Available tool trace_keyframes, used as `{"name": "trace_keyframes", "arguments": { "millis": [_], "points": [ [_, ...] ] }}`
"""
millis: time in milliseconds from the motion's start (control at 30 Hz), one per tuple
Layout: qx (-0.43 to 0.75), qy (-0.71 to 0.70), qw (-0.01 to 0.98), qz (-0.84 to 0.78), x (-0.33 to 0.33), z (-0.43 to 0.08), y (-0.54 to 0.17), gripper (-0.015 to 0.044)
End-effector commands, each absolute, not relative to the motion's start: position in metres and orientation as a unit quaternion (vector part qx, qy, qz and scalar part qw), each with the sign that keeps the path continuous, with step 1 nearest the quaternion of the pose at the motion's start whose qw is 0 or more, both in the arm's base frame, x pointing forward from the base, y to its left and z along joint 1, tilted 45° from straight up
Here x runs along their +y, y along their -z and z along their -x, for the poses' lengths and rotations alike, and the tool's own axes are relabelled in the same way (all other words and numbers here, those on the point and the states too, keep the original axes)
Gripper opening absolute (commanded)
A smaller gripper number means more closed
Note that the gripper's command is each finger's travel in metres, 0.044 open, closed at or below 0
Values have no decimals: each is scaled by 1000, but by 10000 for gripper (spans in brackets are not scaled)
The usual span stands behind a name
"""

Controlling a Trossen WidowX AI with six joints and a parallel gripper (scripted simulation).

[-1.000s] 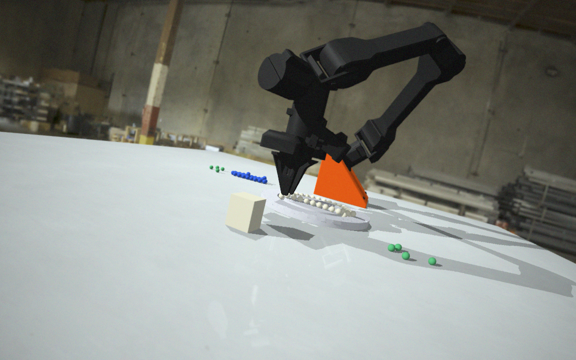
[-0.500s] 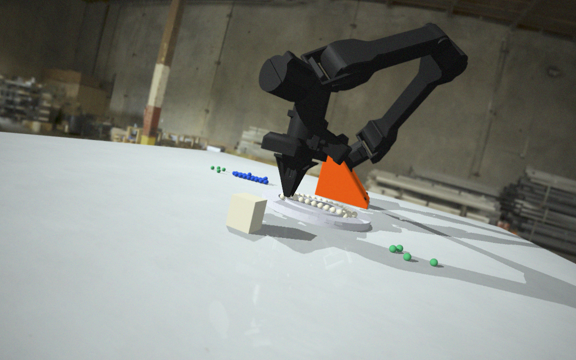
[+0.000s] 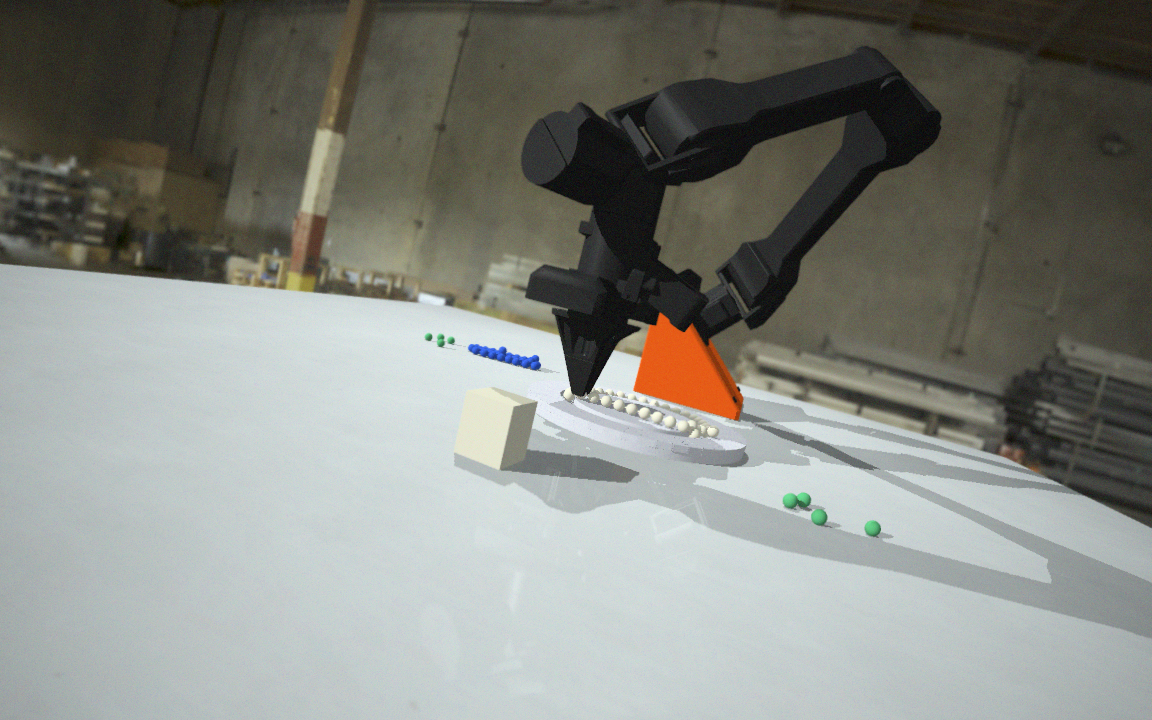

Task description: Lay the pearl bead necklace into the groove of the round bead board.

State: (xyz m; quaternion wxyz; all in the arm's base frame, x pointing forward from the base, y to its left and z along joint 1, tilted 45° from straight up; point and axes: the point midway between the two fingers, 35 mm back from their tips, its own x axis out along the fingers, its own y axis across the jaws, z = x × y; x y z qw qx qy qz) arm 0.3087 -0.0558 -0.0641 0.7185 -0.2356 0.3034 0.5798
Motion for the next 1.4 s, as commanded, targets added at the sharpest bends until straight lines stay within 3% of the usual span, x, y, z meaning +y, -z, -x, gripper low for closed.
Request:
{"name": "trace_keyframes", "arguments": {
  "millis": [0,933,1367],
  "points": [
    [303,-579,720,235,-58,-308,61,0],
    [302,-579,720,234,-61,-318,70,0],
    [303,-579,719,236,-63,-317,68,341]
  ]
}}
